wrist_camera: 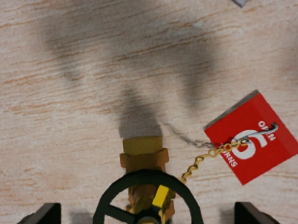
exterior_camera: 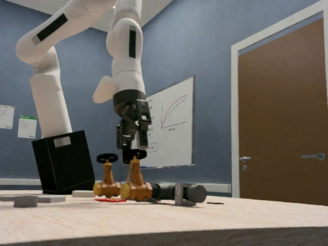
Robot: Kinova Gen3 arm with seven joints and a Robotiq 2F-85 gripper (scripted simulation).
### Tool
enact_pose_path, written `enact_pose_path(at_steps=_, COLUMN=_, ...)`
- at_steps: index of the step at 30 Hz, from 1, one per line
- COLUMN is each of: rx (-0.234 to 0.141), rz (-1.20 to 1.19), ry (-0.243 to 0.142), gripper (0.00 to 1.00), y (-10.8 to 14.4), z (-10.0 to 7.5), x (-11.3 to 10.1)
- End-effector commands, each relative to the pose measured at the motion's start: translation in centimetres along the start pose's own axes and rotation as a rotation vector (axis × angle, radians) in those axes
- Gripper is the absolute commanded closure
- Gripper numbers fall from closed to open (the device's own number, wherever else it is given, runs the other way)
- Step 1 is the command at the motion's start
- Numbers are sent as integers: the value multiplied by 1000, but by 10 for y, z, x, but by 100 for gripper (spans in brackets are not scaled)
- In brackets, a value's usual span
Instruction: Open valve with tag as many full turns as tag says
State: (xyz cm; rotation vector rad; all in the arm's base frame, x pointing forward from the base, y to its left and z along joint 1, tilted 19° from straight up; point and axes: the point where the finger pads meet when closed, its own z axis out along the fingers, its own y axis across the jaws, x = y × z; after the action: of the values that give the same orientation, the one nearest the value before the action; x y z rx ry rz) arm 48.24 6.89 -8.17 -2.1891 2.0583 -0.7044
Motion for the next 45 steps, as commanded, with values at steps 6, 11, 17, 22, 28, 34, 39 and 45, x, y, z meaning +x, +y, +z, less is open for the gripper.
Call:
enact_pose_path(at_steps=6, rx=1, rz=13, ry=-1, gripper=0, y=-1, z=-1, x=0)
enact_pose_path(at_steps=11, rx=1, rz=68, ry=-1, gripper=0, y=-1, z=-1, x=0)
enact_pose_path(at_steps=17, rx=1, rz=160, ry=-1, gripper=0, y=-1, z=-1, x=0)
enact_pose_path(at_steps=22, rx=1, rz=343, ry=-1, gripper=0, y=-1, z=-1, x=0)
enact_pose_path(at_steps=28, rx=1, rz=661, ry=-1, gripper=0, y=-1, z=-1, x=0)
enact_pose_path(at_steps=34, rx=1, rz=919, ry=-1, gripper=0, y=-1, z=-1, x=0)
enact_pose_path(at_steps=39, rx=1, rz=1271, ry=-2, gripper=0, y=-1, z=-1, x=0)
enact_pose_path(at_steps=45, rx=0, rz=1704, ry=-2, gripper=0, y=-1, z=-1, x=0)
